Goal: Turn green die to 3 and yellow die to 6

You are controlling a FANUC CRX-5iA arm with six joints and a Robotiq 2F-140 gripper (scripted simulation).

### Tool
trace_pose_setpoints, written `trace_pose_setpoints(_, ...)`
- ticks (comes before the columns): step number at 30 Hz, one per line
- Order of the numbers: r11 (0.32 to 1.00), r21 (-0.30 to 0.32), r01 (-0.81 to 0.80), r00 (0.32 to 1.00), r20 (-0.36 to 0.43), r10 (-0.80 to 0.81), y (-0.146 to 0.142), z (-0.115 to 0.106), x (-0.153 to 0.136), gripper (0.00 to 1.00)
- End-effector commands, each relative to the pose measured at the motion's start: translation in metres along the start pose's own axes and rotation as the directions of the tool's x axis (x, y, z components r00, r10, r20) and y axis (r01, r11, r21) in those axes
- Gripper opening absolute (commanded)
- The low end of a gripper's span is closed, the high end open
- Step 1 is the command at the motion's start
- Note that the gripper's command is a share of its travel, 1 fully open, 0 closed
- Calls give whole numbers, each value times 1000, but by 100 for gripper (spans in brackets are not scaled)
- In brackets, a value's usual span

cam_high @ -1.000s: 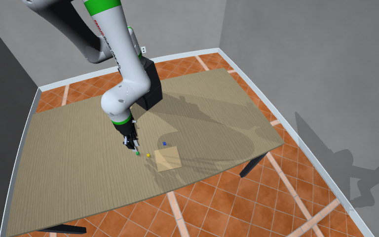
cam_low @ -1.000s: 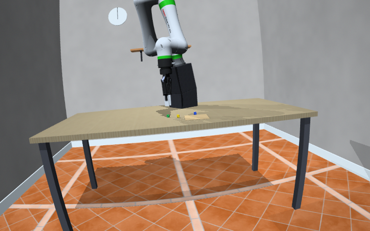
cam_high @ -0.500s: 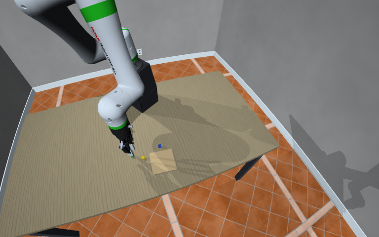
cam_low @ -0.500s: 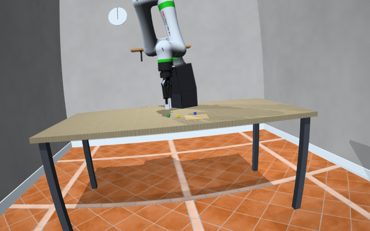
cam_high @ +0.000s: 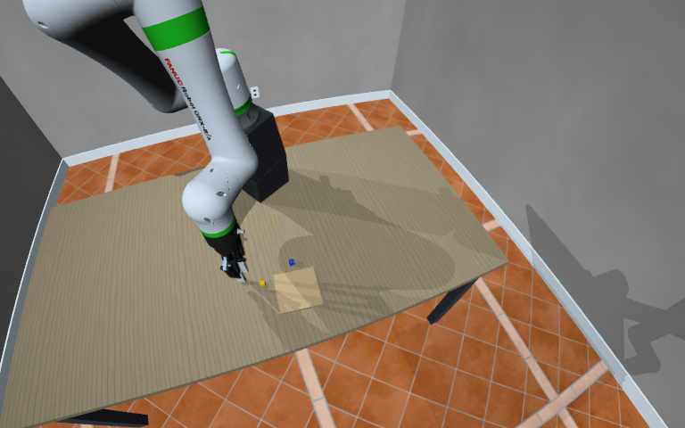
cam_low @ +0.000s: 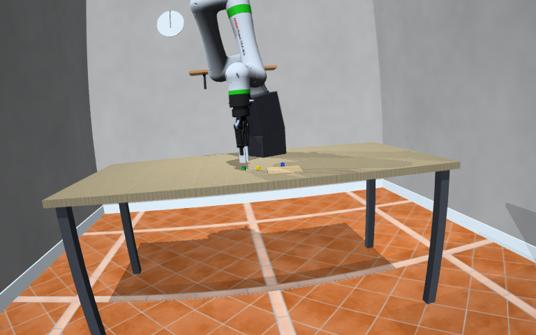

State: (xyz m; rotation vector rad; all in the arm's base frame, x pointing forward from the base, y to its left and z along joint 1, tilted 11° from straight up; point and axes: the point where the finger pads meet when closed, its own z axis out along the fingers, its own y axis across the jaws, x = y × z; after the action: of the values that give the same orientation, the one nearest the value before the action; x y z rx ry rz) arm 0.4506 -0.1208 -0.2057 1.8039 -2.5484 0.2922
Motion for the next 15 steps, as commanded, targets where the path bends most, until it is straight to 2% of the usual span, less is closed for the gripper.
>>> trace_pose_setpoints(1, 1000, 10, 0, 1000, -2, 1, 0, 4, 0, 19)
trace_pose_setpoints(15, 1000, 10, 0, 1000, -2, 1, 0, 11, 0, 19)
